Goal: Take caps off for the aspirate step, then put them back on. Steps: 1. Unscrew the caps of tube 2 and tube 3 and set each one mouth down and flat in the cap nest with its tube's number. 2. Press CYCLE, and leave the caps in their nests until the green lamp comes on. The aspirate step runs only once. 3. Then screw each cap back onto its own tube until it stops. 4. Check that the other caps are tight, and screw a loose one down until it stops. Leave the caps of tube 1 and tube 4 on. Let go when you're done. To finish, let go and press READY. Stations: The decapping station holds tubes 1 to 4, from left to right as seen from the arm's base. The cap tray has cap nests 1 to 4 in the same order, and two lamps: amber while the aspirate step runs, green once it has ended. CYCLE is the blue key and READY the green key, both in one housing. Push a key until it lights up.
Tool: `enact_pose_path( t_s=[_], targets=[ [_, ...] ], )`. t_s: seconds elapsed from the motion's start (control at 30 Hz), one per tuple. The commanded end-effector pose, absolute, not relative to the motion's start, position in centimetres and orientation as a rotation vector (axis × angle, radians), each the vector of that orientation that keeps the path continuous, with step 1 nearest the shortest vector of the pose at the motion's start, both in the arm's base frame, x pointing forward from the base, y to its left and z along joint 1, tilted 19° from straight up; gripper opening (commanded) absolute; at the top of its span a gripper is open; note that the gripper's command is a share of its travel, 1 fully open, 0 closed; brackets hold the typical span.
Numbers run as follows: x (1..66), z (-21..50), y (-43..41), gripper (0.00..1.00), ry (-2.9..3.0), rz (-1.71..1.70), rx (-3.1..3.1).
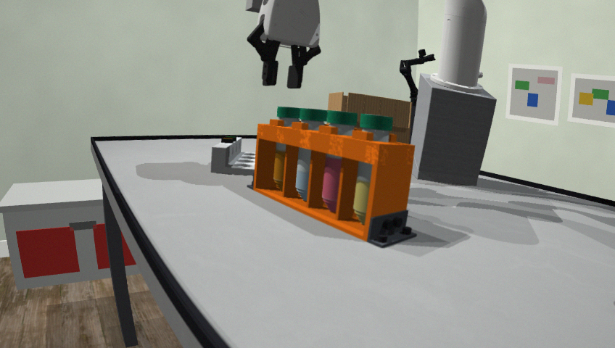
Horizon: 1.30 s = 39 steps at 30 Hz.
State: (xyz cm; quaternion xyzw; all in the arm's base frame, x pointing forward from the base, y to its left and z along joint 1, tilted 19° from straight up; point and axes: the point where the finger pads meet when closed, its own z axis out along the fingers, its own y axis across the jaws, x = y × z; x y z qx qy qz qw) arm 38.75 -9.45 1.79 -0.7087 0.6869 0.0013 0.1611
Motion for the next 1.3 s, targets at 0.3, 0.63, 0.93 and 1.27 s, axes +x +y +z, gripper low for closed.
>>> enact_pose_path(
  t_s=[0.3, 0.63, 0.93, 1.27],
  targets=[
    [39.5, 3.2, -4.7, 0.46, 2.387, 0.109, -1.503],
    [40.1, 4.5, 0.1, 0.46, 2.602, 0.178, -1.125],
    [40.6, 5.7, 4.6, 0.46, 2.602, 0.179, -1.125],
    [41.1, 6.7, 8.0, 0.46, 2.602, 0.179, -1.125]
  ],
)
